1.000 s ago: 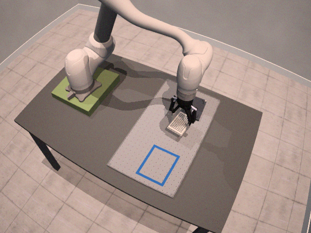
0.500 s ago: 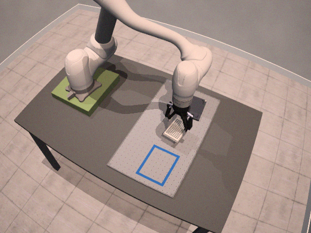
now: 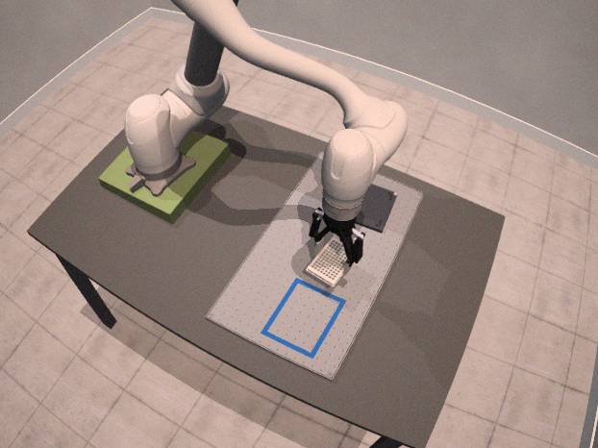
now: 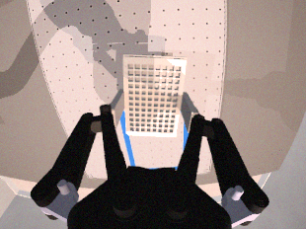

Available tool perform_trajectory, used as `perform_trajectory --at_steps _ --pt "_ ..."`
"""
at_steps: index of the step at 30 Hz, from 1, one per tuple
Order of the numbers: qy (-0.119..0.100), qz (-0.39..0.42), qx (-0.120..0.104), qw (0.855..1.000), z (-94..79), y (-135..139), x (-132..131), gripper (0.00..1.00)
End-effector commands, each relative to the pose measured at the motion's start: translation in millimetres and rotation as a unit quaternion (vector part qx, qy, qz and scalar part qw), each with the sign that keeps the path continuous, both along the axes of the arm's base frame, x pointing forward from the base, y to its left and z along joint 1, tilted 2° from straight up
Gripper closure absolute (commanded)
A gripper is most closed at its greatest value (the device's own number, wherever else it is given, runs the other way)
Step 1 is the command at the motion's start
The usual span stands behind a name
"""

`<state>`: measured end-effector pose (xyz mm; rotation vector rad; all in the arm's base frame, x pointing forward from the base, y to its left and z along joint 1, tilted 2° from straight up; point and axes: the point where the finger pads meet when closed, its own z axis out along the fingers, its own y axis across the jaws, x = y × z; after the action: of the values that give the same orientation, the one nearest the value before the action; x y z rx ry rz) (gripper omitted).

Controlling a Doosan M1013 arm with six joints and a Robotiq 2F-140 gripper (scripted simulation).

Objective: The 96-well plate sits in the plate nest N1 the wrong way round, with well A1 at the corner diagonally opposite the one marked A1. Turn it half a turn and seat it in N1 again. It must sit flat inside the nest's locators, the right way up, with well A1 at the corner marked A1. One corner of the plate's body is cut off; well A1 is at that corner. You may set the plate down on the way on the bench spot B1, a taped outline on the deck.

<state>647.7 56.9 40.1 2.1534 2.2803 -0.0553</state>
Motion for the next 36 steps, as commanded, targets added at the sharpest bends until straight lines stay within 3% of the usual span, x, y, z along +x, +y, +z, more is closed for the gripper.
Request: perform_trajectory --at_steps 1,36 --pt "0.000 0.000 0.000 1.000 0.1 -12 2 1.00" --pt "0.000 0.000 0.000 1.000 -0.3 -114 19 1.00"
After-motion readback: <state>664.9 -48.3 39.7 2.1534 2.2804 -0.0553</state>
